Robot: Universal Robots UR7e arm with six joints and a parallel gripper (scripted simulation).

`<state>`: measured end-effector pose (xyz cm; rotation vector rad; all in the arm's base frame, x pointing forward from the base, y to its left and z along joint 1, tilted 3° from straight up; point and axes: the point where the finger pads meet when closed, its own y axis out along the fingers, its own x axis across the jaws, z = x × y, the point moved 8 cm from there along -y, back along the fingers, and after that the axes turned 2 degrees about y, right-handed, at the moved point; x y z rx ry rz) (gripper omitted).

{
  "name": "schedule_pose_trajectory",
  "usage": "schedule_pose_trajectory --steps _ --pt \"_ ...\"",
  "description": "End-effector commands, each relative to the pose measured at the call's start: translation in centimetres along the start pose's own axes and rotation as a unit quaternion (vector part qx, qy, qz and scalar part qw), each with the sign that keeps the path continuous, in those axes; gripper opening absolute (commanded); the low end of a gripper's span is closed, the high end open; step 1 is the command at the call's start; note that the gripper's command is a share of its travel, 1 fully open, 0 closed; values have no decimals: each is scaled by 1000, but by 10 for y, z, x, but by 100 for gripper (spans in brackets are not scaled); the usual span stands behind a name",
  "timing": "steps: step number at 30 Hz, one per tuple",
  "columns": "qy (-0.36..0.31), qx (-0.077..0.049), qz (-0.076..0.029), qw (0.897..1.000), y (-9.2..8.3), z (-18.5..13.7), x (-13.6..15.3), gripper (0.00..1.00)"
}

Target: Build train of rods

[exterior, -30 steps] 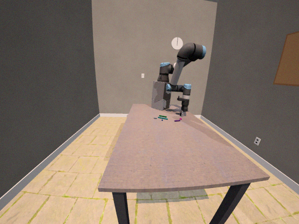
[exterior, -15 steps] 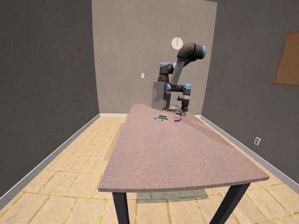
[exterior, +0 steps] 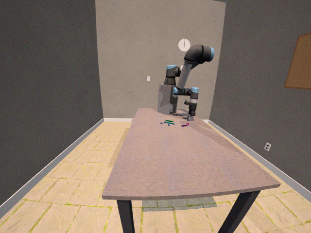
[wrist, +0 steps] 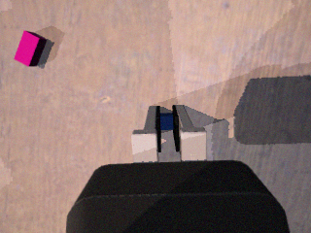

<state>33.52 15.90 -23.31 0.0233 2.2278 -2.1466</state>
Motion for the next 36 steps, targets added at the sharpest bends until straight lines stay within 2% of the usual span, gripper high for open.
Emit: schedule_pose_trajectory --steps 1,10,18,20,31,36 --pt "0 0 1 1000 0 0 0 24" --pt "0 0 1 1000 -4 0 0 24" --pt "0 0 1 1000 -27 0 0 24" --pt "0 0 1 1000 -27 0 0 24" --pt "0 0 1 1000 -74 0 0 24" --pt "0 0 1 1000 -87 0 0 24"
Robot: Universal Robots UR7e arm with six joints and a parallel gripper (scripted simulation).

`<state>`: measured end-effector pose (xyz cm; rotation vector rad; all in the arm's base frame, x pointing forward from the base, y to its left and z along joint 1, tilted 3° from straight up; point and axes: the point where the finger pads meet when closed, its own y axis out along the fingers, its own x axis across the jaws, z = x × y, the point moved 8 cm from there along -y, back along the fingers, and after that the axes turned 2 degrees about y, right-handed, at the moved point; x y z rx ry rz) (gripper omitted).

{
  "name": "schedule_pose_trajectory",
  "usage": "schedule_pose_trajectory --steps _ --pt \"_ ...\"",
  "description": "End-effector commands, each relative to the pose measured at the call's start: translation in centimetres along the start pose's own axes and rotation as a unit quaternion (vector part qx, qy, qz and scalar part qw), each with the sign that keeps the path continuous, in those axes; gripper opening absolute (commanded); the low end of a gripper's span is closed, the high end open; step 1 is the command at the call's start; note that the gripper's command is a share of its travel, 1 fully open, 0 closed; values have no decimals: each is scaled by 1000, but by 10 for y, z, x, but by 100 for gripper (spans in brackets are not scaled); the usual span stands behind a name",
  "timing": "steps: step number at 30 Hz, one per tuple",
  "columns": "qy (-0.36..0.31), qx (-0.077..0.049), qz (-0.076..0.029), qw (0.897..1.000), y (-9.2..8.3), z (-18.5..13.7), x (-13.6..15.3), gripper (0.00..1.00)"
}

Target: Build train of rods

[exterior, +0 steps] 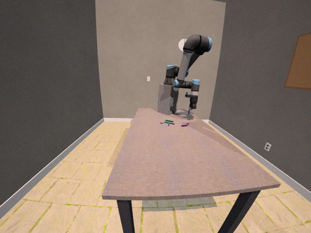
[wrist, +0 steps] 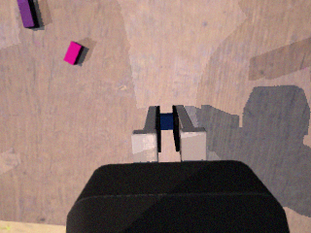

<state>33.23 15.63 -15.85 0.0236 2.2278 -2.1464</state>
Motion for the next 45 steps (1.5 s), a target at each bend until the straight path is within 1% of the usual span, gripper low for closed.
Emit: schedule_pose_trajectory --steps 1,5,9,24,26,29,33,35,38,40,45 --pt "0 0 0 1000 -13 0 0 24" --pt "0 0 0 1000 -21 0 0 24" --pt "0 0 0 1000 -25 0 0 24" --pt "-5 0 0 1000 -26 1 -1 24" --pt "-19 0 0 1000 -26 4 -4 24" --pt "-57 0 0 998 -26 12 -11 24" --pt "-123 0 0 992 -26 26 -23 24" --pt "-123 0 0 992 -26 26 -23 24" --pt "-161 0 0 987 -26 34 -30 24" --pt "-175 0 1 985 -26 37 -32 24" --pt "-180 0 1 984 -26 38 -33 24"
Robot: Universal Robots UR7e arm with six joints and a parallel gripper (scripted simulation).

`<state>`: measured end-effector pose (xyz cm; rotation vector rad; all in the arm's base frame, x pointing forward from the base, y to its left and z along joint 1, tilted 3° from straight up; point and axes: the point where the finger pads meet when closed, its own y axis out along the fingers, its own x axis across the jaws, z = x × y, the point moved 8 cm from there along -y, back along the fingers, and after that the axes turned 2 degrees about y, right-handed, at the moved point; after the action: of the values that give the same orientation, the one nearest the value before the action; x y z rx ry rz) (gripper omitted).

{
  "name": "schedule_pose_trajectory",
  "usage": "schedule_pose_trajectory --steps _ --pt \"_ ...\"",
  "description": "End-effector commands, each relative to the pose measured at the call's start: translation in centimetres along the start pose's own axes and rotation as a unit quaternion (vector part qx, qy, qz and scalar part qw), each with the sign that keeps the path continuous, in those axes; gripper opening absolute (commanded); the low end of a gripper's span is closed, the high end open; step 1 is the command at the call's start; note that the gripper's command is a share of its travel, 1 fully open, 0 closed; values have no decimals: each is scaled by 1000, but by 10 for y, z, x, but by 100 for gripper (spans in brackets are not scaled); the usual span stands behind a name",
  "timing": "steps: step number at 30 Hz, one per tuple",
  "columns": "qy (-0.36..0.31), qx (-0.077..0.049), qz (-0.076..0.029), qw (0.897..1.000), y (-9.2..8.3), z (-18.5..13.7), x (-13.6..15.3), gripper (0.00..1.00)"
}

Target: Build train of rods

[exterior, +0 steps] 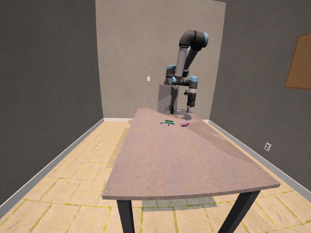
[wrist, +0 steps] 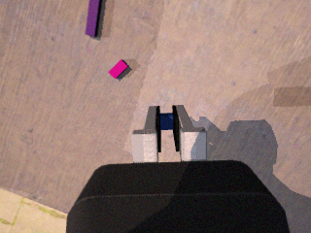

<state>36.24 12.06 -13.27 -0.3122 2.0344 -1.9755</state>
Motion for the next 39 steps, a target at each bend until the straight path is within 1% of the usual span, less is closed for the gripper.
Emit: schedule_pose_trajectory --steps 1,14,18,22,24,35,39 --pt "-13 0 0 1000 0 3 -1 24" --pt "-13 0 0 1000 1 3 -1 24" --pt "-13 0 0 1000 7 3 -1 24" --pt "-13 0 0 1000 19 3 -1 24" --pt "-13 0 0 1000 19 3 -1 24" --pt "-13 0 0 1000 65 4 -1 24" --pt "-13 0 0 1000 78 4 -1 24"
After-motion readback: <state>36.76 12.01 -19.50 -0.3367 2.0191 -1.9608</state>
